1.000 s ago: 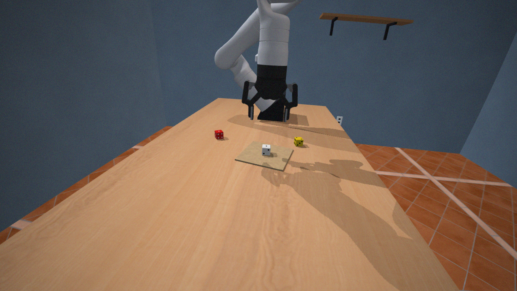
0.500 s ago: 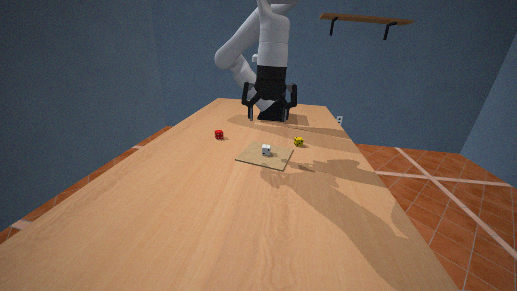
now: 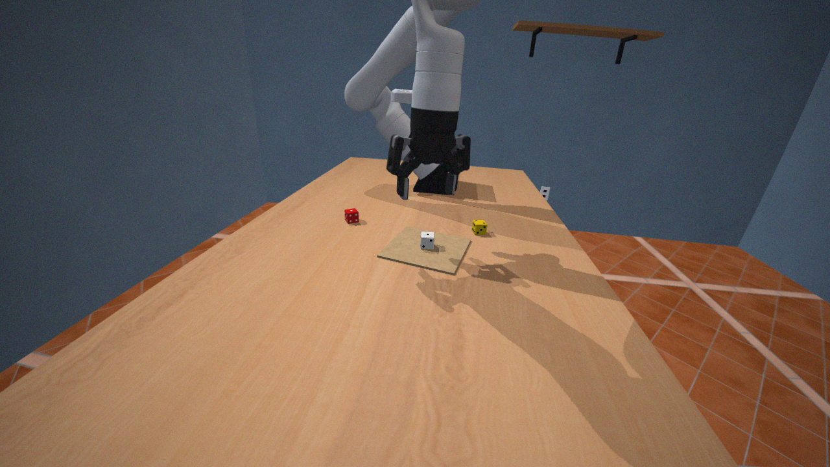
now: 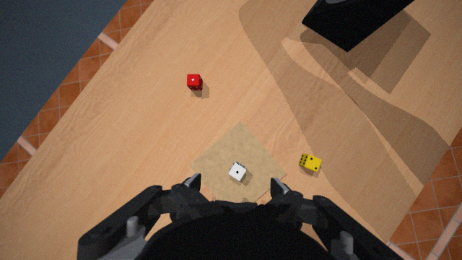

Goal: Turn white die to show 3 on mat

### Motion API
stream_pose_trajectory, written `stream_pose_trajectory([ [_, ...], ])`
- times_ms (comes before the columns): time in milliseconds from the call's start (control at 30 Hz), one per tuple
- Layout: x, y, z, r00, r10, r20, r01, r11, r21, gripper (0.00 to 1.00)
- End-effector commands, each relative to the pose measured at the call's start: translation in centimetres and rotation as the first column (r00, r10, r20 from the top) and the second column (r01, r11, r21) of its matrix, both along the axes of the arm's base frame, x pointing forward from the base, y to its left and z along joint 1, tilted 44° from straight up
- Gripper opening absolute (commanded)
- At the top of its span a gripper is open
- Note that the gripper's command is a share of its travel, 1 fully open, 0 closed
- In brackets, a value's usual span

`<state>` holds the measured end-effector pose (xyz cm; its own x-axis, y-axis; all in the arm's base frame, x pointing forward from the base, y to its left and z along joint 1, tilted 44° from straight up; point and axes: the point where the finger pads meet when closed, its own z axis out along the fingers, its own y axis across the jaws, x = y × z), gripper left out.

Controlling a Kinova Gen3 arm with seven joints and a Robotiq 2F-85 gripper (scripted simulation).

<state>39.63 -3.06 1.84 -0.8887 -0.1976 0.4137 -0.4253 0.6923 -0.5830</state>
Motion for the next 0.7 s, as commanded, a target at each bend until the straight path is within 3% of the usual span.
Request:
stream_pose_trajectory([
  [0, 0.08, 0.17, 0.09, 0.997, 0.057, -0.053, -0.055, 0.998, 0.029, 1.0],
  [100, 0.07, 0.14, 0.08, 0.993, 0.087, -0.081, -0.084, 0.996, 0.038, 1.0],
  [233, 0.04, 0.07, 0.02, 0.959, 0.21, -0.193, -0.197, 0.977, 0.083, 1.0],
  [600, 0.16, 0.16, -0.22, 0.75, 0.509, -0.422, -0.443, 0.861, 0.251, 1.0],
  [667, 0.16, 0.16, -0.22, 0.75, 0.509, -0.422, -0.443, 0.861, 0.251, 1.0],
])
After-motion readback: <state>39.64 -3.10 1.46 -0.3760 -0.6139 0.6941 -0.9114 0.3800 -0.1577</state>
